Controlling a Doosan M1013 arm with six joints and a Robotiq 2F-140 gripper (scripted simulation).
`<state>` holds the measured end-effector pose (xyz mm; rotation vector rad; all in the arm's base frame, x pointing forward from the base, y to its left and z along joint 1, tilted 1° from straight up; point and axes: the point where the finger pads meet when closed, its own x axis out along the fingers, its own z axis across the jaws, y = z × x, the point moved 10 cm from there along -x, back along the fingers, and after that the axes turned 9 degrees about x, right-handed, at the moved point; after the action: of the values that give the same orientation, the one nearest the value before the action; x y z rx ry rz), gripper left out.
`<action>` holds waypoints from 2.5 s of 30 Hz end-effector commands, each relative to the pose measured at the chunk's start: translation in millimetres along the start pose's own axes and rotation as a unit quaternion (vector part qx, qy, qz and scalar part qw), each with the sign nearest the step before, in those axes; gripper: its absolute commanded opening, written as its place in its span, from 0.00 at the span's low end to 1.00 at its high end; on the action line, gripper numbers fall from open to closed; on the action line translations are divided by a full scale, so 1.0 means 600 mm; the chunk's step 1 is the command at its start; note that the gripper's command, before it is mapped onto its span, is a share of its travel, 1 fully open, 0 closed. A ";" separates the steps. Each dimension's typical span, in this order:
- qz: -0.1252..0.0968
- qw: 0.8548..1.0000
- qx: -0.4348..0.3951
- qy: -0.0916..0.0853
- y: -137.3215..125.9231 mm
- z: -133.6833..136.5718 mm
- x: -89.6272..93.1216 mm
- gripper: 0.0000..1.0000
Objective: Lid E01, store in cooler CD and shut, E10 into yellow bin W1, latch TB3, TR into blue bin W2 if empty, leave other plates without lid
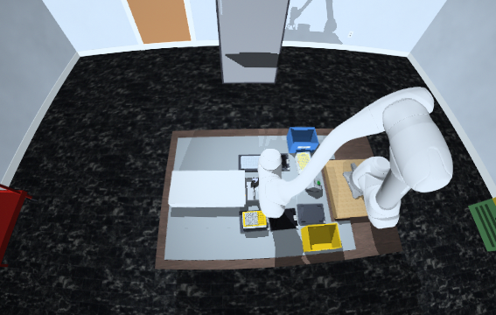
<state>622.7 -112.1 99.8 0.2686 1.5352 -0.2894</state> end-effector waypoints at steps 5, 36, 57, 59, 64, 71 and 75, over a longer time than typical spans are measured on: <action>0.000 1.000 0.000 0.001 0.000 -0.001 0.001 0.00; 0.000 1.000 0.000 0.001 0.000 -0.001 0.001 0.00; 0.000 1.000 0.000 0.001 -0.003 -0.021 0.001 0.66; 0.000 1.000 0.000 0.001 -0.003 -0.021 0.001 0.66; 0.000 1.000 0.000 0.001 -0.003 -0.021 0.001 0.66; 0.000 1.000 0.000 0.001 -0.003 -0.021 0.001 0.66; 0.000 1.000 0.000 0.001 -0.003 -0.021 0.001 0.66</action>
<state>610.4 -109.7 99.0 0.2687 1.5364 -0.2894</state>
